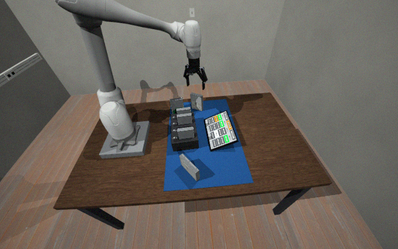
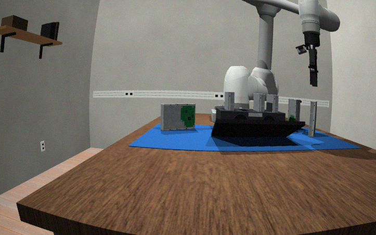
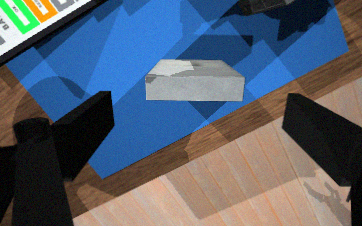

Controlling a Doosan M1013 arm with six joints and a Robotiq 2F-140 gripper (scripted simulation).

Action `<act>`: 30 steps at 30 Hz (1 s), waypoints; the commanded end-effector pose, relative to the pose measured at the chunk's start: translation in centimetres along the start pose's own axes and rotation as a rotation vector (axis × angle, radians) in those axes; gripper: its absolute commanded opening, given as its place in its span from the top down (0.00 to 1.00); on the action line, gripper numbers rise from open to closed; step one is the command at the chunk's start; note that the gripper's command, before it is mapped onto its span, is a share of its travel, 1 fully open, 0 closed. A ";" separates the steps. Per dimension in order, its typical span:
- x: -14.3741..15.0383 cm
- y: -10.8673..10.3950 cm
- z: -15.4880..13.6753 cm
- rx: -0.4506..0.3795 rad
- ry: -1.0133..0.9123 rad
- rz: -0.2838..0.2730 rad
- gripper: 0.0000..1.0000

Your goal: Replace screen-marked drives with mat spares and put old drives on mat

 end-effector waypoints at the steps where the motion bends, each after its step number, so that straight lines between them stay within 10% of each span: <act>1: 0.0 -0.1 0.0 -0.001 0.000 0.000 0.11; 30: 0.0 1.3 -0.1 -0.001 0.000 0.000 0.11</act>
Point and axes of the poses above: the point where the finger pads meet when closed, its own y axis out along the fingers, its own x axis across the jaws, z = x × y, the point moved 1 cm from there along -y, back along the fingers, and after that the axes turned 1 degree about -y, right-handed, at the moved point
